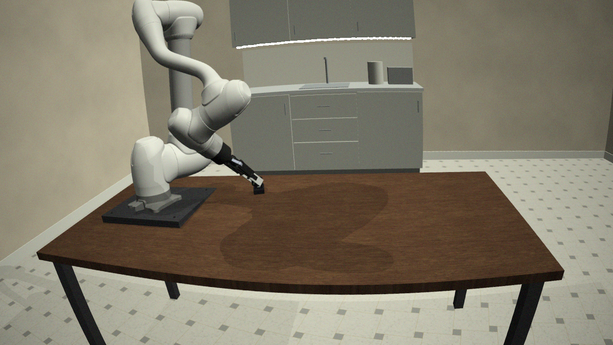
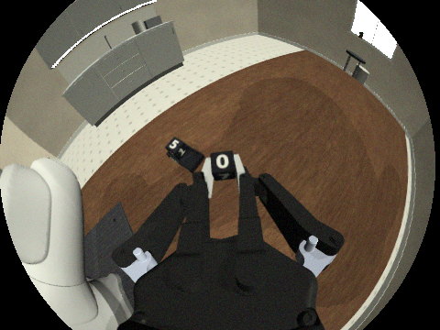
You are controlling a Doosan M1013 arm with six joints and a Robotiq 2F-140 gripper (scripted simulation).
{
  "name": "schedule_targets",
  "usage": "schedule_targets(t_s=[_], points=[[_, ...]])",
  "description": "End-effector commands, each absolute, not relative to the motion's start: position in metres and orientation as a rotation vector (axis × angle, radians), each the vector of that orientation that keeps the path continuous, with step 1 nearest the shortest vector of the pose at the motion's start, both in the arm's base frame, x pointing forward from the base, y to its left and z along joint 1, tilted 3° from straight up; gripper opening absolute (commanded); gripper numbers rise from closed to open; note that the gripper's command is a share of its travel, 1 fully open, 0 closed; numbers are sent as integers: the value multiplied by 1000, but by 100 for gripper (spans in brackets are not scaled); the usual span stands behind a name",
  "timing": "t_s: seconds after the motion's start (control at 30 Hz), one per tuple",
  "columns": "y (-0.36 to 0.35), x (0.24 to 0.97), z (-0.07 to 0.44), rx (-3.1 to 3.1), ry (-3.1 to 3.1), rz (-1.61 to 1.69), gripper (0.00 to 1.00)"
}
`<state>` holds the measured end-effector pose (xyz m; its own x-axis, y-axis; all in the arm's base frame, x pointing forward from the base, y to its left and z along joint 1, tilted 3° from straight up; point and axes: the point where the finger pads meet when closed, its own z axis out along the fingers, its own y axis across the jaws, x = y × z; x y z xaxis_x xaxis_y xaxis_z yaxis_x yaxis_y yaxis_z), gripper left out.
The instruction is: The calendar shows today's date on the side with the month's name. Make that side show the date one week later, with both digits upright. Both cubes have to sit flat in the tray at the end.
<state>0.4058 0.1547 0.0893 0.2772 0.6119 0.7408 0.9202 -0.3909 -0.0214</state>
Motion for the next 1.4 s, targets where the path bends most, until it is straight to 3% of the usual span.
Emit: schedule_targets(t_s=[0.0, 1.37], points=[[155, 406, 87, -2102, -1377, -914, 25], [158, 406, 33, -2102, -1377, -914, 25]])
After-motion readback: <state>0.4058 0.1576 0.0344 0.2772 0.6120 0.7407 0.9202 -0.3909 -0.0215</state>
